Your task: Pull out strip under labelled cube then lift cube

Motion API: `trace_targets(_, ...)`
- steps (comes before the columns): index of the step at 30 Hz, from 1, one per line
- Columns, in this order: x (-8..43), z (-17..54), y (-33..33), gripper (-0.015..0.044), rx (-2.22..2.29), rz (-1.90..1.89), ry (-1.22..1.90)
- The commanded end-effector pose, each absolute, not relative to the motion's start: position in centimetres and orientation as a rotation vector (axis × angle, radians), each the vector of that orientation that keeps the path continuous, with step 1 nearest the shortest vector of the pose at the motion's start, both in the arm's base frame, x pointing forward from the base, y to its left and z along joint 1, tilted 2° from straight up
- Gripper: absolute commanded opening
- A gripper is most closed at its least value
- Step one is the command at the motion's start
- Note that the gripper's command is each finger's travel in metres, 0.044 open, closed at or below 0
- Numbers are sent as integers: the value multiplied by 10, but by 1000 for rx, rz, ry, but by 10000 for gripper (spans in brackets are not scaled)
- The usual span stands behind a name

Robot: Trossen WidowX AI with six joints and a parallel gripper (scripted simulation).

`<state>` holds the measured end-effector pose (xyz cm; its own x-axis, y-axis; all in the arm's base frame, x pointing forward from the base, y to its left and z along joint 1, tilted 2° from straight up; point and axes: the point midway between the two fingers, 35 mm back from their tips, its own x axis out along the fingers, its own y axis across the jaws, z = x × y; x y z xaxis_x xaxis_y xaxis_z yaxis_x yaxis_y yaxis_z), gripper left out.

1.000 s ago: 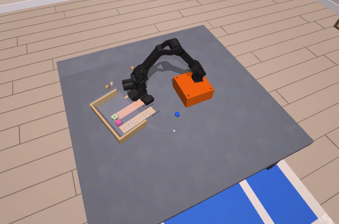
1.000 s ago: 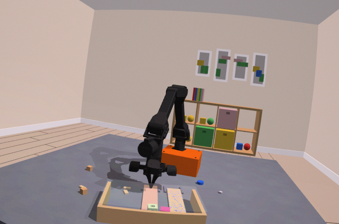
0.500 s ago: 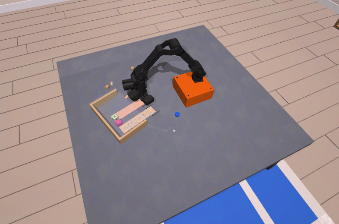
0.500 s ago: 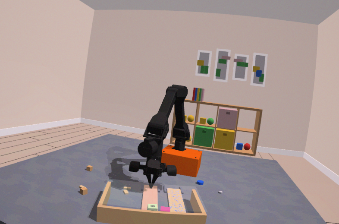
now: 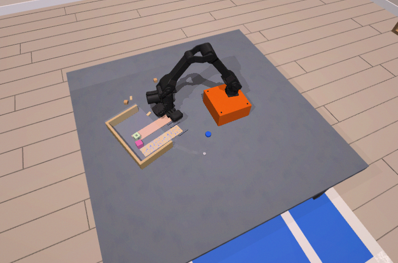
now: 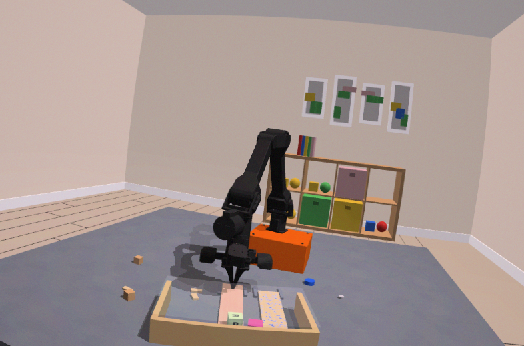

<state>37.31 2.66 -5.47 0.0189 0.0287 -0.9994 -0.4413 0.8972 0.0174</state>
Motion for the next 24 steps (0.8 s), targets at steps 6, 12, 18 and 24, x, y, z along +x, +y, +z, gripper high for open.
trace_targets(6, 356, -59, 18, 0, -340, 375, 1535)
trace_targets(12, 348, -60, 14, 0, -340, 375, 1536)
trace_targets(18, 339, -60, 10, 0, -340, 375, 1537)
trace_targets(24, 331, -61, 5, 0, -340, 375, 1538)
